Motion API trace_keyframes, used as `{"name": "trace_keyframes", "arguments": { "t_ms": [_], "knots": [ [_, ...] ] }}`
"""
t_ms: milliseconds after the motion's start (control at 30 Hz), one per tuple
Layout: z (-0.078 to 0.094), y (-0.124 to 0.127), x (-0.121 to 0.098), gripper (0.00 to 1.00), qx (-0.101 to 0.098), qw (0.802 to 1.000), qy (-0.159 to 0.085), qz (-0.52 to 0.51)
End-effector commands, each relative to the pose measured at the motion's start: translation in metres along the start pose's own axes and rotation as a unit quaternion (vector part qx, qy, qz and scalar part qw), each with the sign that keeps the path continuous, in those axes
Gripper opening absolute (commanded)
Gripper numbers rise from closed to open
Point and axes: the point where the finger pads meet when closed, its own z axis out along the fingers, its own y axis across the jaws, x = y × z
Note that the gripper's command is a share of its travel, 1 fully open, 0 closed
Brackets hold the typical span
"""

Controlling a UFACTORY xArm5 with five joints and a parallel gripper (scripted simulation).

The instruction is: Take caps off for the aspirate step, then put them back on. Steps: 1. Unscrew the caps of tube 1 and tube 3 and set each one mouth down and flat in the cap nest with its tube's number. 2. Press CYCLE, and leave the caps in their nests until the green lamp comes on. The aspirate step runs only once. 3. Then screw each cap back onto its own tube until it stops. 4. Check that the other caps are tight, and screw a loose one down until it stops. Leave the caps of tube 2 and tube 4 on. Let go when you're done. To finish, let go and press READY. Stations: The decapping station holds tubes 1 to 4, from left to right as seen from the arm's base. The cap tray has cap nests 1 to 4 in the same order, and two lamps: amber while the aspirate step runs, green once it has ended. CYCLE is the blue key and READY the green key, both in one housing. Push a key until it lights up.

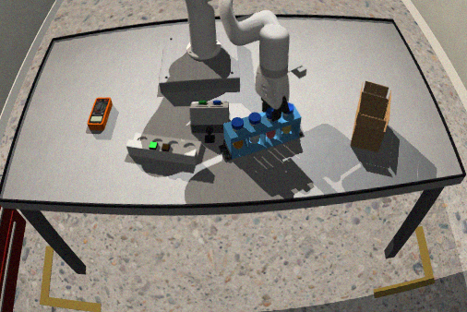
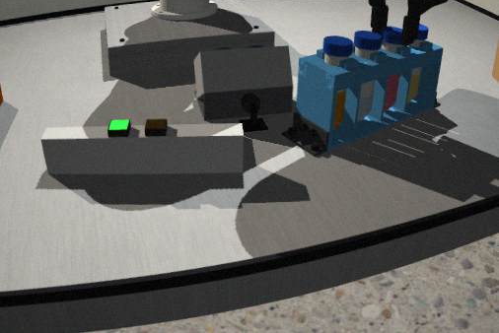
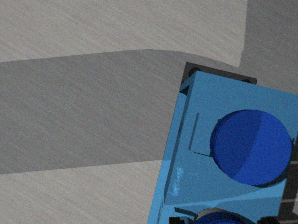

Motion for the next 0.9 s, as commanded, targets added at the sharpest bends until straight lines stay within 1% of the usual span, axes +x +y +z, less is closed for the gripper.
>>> {"name": "trace_keyframes", "arguments": {
  "t_ms": [0, 433, 567, 633, 867],
  "knots": [
    [-0.0013, 0.0016, -0.0001, 0.00, -0.002, 1.000, 0.000, 0.000],
    [-0.0013, 0.0016, -0.0001, 0.00, -0.002, 1.000, 0.000, 0.000],
    [-0.0013, 0.0016, -0.0001, 0.00, -0.002, 0.999, 0.000, 0.040],
    [-0.0013, 0.0016, -0.0001, 0.00, -0.002, 0.999, 0.000, 0.040],
    [-0.0013, 0.0016, -0.0001, 0.00, -0.002, 0.994, 0.000, 0.110]
  ]
}}
